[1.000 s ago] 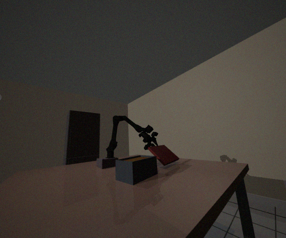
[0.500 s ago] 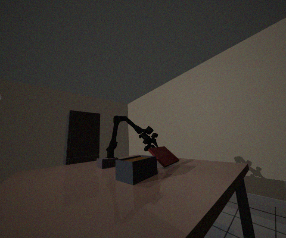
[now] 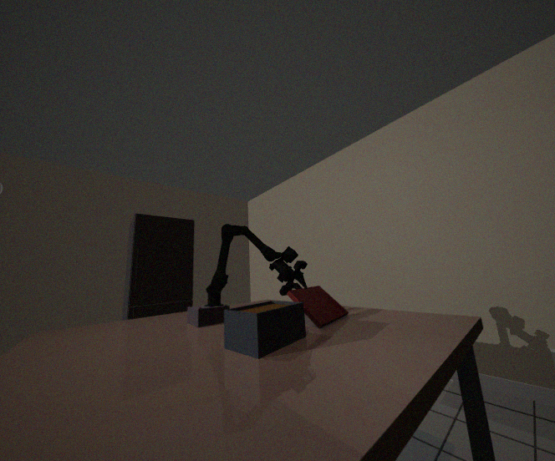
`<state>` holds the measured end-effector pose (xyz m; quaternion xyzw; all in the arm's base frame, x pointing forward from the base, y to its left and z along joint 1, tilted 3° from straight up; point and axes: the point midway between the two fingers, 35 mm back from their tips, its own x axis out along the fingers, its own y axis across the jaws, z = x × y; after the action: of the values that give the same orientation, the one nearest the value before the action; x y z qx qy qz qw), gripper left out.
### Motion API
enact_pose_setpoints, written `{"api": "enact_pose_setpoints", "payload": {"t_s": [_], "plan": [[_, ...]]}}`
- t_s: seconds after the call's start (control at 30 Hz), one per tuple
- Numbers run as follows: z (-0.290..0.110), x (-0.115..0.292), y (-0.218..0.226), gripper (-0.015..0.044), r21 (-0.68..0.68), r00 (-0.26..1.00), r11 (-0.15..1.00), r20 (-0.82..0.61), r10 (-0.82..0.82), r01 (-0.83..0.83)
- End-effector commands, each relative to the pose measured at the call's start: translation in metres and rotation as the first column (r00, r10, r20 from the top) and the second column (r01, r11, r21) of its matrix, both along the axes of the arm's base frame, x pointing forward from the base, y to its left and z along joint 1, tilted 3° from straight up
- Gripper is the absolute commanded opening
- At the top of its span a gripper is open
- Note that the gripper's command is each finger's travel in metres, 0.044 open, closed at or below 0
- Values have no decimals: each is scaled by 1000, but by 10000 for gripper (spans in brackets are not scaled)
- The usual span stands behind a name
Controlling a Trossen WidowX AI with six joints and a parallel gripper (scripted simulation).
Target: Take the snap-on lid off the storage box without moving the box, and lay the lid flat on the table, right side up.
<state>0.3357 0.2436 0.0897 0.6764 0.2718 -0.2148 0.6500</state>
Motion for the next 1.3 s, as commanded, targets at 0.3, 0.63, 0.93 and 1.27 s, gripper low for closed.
{"api": "enact_pose_setpoints", "payload": {"t_s": [0.3,0.63,0.93,1.27], "plan": [[-10,1,0,0,0,1000,1000,7,-10,10],[-18,1,0,0,-1,1000,1000,7,-10,10],[-25,1,0,0,-1,1000,1000,7,-10,10],[-33,1,1,0,-1,1000,1000,7,-10,10]]}}
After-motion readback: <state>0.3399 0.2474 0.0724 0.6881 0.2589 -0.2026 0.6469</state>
